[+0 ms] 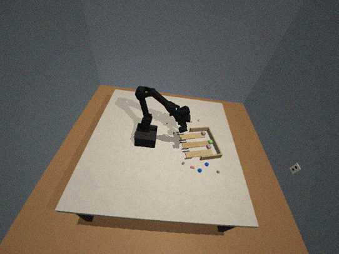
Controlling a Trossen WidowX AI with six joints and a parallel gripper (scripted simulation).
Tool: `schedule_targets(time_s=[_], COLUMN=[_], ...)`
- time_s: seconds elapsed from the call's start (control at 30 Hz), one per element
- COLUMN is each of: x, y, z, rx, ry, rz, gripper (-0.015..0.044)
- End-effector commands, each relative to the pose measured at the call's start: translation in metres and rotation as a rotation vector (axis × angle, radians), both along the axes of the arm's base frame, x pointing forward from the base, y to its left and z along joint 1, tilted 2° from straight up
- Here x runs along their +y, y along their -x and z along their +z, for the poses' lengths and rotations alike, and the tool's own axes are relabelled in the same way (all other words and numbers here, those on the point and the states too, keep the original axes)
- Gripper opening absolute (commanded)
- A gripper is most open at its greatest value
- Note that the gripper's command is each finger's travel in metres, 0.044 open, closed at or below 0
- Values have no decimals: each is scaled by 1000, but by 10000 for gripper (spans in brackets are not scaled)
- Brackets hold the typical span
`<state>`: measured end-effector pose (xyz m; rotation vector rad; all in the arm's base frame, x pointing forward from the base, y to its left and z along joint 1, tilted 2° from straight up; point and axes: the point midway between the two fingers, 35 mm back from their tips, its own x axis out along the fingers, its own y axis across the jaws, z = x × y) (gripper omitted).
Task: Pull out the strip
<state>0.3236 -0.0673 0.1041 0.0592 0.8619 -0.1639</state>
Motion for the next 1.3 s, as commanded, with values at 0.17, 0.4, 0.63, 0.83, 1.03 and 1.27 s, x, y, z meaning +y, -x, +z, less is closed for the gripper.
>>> schedule_targets(time_s=[0.17,0.4,0.63,0.83,1.03,1.27], x=[30,33,33,33,34,34], y=[-24,-28,-29,-30,-31,-32], z=[-56,-78,-80,-90,-100,-112], rx=[468,641,641,641,641,641], ry=[-32,-40,-40,-40,-40,-40], rz=[166,229,229,229,229,229], gripper=[0,0,0,0,0,0])
